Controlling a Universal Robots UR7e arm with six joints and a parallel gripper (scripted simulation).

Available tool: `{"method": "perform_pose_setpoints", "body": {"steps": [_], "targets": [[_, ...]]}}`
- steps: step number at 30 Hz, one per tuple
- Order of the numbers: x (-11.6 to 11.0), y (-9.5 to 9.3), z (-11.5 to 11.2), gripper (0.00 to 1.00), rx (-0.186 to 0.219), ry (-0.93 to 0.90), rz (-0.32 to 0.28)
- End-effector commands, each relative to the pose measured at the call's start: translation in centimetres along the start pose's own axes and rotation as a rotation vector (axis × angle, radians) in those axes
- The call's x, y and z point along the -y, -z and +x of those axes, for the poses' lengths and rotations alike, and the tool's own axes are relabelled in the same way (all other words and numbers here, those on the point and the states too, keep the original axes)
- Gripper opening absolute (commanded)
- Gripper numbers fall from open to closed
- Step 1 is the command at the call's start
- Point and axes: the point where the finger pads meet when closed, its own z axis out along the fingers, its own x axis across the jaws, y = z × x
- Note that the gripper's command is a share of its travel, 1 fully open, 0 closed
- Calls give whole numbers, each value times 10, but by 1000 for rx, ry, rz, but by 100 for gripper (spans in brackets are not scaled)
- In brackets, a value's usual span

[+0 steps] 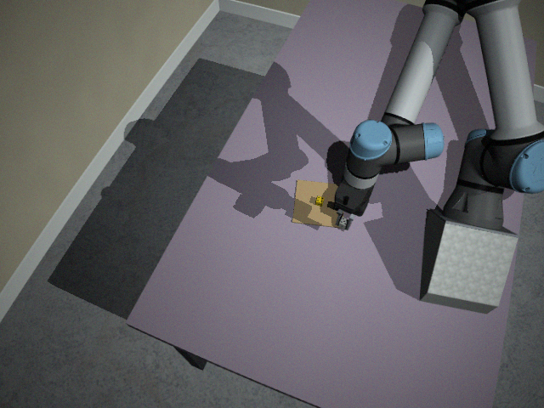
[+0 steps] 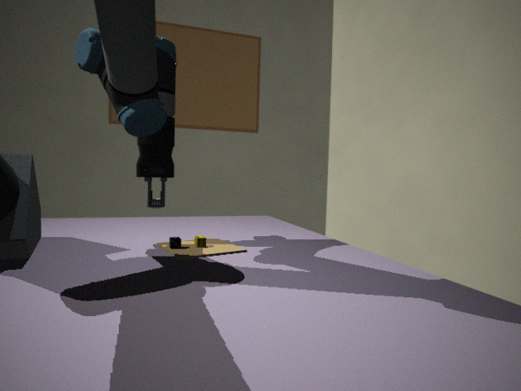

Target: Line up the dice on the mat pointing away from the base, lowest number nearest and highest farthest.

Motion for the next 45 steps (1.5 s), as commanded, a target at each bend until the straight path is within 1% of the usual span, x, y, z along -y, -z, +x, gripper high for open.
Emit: {"method": "perform_pose_setpoints", "body": {"steps": [1, 4, 12, 26, 28, 30, 32, 35, 38, 40, 43, 45], "targets": [[0, 12, 0, 40, -1, 0, 0], [0, 18, 0, 40, -1, 0, 0], [0, 23, 0, 40, -1, 0, 0], [0, 24, 0, 40, -1, 0, 0], [-1, 24, 3, 40, -1, 4, 1], [-3, 25, 13, 40, 0, 18, 2], [-7, 26, 31, 40, 0, 42, 4], [-19, 28, 66, 40, -1, 91, 6], [-37, 29, 103, 40, -1, 143, 5], [-37, 29, 103, 40, -1, 143, 5], [-53, 29, 130, 40, -1, 181, 1], [-59, 29, 139, 40, -1, 194, 0]]}}
